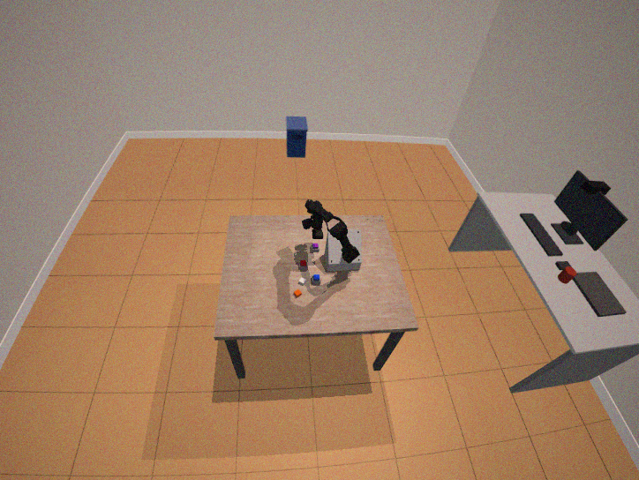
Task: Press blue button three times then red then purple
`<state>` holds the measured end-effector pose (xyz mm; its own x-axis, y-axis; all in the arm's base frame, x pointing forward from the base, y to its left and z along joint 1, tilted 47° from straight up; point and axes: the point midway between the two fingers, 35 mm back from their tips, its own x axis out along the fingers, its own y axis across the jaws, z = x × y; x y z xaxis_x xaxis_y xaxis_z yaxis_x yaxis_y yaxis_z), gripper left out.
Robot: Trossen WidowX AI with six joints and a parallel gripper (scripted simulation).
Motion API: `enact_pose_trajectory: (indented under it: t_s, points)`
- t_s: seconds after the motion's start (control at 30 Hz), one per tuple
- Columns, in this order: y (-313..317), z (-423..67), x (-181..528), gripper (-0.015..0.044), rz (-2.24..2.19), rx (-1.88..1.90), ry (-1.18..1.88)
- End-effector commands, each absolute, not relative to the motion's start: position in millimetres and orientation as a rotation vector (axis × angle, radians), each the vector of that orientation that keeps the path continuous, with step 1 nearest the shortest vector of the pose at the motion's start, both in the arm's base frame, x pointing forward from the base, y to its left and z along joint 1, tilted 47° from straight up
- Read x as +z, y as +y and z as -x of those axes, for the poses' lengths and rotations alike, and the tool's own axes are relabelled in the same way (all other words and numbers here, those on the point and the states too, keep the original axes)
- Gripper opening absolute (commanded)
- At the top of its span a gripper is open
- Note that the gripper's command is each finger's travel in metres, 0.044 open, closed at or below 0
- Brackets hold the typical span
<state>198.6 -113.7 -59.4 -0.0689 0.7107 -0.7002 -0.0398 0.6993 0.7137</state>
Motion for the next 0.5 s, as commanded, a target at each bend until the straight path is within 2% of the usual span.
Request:
enact_pose_trajectory:
  t_s: [0.0,0.2,0.47]
  points:
    - [-115.5,-193.4,-65.3,0.002,-0.559,0.694,1.529]
    - [-72.7,-189.1,-106.7,0.002,-0.56,0.695,1.527]
    - [-68.0,-188.6,-111.2,0.002,-0.56,0.696,1.527]
